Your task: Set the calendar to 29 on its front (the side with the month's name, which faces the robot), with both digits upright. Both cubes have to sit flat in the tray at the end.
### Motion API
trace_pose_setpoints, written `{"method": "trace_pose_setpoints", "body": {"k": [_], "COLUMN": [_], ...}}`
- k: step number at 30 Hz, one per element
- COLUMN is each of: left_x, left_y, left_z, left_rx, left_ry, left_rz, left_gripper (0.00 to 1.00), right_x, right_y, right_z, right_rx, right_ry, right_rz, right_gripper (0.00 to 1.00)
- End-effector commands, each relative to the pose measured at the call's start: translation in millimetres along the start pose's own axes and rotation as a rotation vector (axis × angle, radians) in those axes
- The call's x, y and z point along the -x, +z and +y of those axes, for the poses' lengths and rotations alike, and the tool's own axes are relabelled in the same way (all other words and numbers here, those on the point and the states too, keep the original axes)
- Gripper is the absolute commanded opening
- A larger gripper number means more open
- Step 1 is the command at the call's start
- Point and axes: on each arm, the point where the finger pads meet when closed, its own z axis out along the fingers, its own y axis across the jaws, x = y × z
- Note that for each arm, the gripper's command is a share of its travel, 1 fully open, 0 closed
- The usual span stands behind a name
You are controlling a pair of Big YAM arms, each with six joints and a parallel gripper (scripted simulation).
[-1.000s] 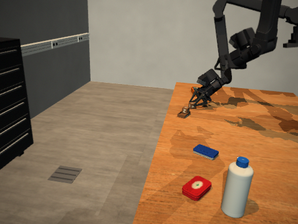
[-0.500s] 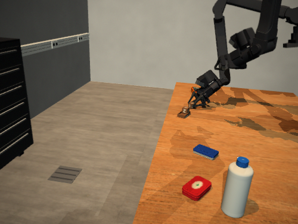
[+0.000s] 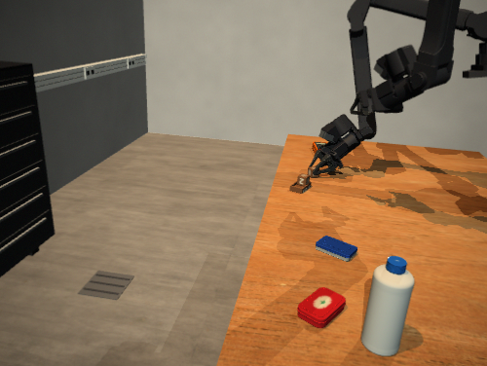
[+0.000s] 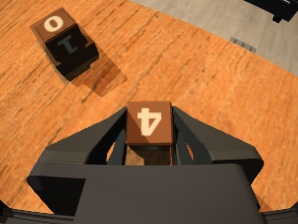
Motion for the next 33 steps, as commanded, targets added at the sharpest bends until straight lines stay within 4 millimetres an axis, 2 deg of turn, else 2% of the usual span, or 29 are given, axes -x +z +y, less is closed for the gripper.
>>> {"method": "trace_pose_setpoints", "body": {"k": [1, 7, 9, 11, 12, 13, 14, 15, 16, 23, 26, 27, 28, 29, 30, 33], "left_x": [8.6, 8.6, 8.6, 8.6, 8.6, 8.6, 8.6, 8.6, 8.6, 8.6, 8.6, 8.6, 8.6, 8.6, 8.6, 8.6], "left_y": [2.2, 2.2, 2.2, 2.2, 2.2, 2.2, 2.2, 2.2, 2.2, 2.2, 2.2, 2.2, 2.2, 2.2, 2.2, 2.2], "left_z": [0.7, 0.7, 0.7, 0.7, 0.7, 0.7, 0.7, 0.7, 0.7, 0.7, 0.7, 0.7, 0.7, 0.7, 0.7, 0.7], "left_rx": [0.001, 0.001, 0.001, 0.001, 0.001, 0.001, 0.001, 0.001, 0.001, 0.001, 0.001, 0.001, 0.001, 0.001, 0.001, 0.001], "left_ry": [0.0, 0.0, 0.0, 0.0, 0.0, 0.0, 0.0, 0.0, 0.0, 0.0, 0.0, 0.0, 0.0, 0.0, 0.0, 0.0], "left_rz": [-0.016, -0.016, -0.016, -0.016, -0.016, -0.016, -0.016, -0.016, -0.016, -0.016, -0.016, -0.016, -0.016, -0.016, -0.016, -0.016], "left_gripper": [1.0, 1.0, 1.0, 1.0, 1.0, 1.0, 1.0, 1.0, 1.0, 1.0, 1.0, 1.0, 1.0, 1.0, 1.0, 1.0], "right_x": [3.7, 3.7, 3.7, 3.7, 3.7, 3.7, 3.7, 14.6, 18.4, 56.1, 59.7, 61.9, 50.4, 47.1, 33.2, 12.8], "right_y": [1.0, 1.0, 1.0, 1.0, 1.0, 1.0, 1.0, 1.2, -0.3, -27.6, -30.6, -34.1, -32.5, -33.6, -30.1, -18.5], "right_z": [-1.6, -1.6, -1.6, -1.6, -1.6, -1.6, -1.6, -4.3, -4.2, 0.9, 0.3, -6.4, -2.0, -9.0, -5.1, -6.7], "right_rx": [-0.002, -0.002, -0.002, -0.002, -0.002, -0.002, -0.002, -0.005, -0.004, 0.005, 0.004, -0.01, -0.004, -0.018, -0.012, -0.007], "right_ry": [-0.002, -0.002, -0.002, -0.002, -0.002, -0.002, -0.002, -0.003, -0.004, 0.0, -0.001, -0.004, -0.004, -0.011, -0.01, -0.007], "right_rz": [-0.006, -0.006, -0.006, -0.006, -0.006, -0.006, -0.006, -0.016, -0.018, -0.009, -0.009, -0.018, -0.005, -0.007, 0.001, 0.005], "right_gripper": [0.34, 0.25, 0.25, 0.03, 0.0, 0.0, 0.11, 0.23, 0.26, 0.26, 0.26, 0.26, 0.26, 0.26, 0.26, 0.26]}}
